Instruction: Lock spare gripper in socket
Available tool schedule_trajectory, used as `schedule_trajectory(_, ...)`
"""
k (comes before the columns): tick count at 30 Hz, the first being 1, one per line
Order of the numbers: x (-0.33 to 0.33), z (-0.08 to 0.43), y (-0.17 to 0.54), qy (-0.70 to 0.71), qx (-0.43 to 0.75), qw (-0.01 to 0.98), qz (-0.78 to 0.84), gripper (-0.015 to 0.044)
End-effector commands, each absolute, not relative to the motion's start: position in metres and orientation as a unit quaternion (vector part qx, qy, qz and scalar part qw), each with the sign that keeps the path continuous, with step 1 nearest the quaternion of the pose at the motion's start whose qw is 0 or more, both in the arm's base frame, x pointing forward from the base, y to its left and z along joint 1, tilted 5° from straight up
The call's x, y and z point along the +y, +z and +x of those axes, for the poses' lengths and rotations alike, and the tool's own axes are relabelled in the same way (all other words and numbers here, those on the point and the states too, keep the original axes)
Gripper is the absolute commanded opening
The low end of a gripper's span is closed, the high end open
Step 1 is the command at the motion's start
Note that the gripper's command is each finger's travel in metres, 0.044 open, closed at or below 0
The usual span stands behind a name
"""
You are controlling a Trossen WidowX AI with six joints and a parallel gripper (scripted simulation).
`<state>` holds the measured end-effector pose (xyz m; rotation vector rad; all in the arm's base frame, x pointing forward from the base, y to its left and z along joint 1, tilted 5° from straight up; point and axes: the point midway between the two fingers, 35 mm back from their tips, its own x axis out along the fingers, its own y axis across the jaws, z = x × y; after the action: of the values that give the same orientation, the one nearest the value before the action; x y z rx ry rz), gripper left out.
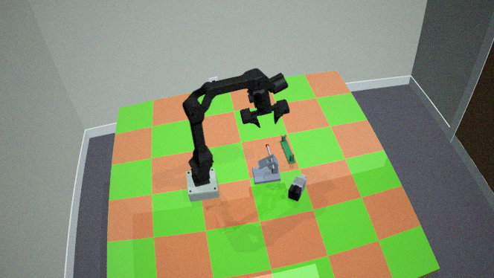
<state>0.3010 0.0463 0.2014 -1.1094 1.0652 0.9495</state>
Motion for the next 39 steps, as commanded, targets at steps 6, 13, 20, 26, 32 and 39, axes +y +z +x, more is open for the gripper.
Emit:
schedule_trajectory(6,0.021,0.293,0.18,0.423,0.516,0.588,-0.458,0.03)
schedule_trajectory(13,0.029,0.302,0.12,0.423,0.516,0.588,-0.458,0.03)
schedule_trajectory(20,0.029,0.303,0.112,0.423,0.516,0.588,-0.458,0.03)
schedule_trajectory(26,0.029,0.305,0.102,0.423,0.516,0.588,-0.458,0.03)
schedule_trajectory(32,0.03,0.307,0.092,0.423,0.516,0.588,-0.458,0.03)
schedule_trajectory(39,0.03,0.309,0.081,0.423,0.516,0.588,-0.458,0.03)
